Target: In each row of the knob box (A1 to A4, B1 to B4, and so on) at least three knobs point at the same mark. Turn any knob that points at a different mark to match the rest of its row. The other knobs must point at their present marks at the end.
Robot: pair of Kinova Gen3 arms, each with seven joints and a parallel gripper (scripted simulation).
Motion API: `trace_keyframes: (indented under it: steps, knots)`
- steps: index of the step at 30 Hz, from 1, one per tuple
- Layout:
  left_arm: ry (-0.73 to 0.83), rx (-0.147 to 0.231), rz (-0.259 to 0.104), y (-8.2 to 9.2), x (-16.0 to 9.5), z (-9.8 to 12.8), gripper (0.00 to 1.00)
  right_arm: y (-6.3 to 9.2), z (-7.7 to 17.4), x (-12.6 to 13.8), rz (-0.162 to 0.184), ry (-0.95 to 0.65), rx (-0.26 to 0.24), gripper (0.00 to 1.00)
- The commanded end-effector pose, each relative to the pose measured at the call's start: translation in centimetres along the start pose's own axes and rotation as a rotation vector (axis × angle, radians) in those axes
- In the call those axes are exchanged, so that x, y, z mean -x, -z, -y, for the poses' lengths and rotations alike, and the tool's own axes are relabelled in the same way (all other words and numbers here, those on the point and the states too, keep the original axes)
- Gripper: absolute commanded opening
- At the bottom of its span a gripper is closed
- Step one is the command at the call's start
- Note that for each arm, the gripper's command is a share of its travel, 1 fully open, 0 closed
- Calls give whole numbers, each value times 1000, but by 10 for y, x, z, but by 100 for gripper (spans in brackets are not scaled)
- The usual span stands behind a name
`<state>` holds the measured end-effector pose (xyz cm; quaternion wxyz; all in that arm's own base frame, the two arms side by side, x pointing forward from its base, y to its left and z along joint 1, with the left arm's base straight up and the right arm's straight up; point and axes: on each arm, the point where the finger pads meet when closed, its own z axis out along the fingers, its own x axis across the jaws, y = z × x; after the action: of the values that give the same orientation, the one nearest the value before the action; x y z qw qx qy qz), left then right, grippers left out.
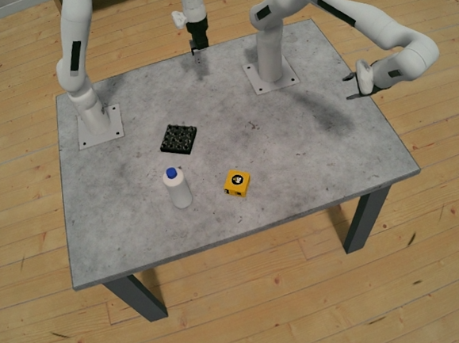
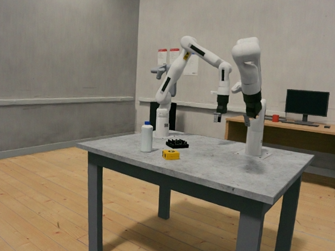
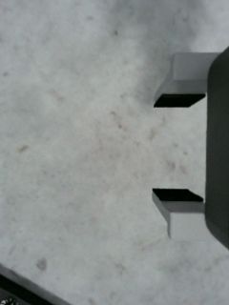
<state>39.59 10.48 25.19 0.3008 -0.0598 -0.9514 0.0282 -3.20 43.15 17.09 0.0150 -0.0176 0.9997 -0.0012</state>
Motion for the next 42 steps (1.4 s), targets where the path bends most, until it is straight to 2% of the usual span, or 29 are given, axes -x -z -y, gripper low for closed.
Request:
trace_keyframes:
  steps: [1, 12, 42]
  knots:
    - [0, 1, 2, 1, 0, 0, 100, 2, 0, -2, -4, 8, 2, 100]
    - [0, 1, 2, 1, 0, 0, 100, 9, 8, -17, -28, 77, 4, 100]
    - [0, 1, 2, 1, 0, 0, 100, 10, 10, -28, -30, 106, 5, 100]
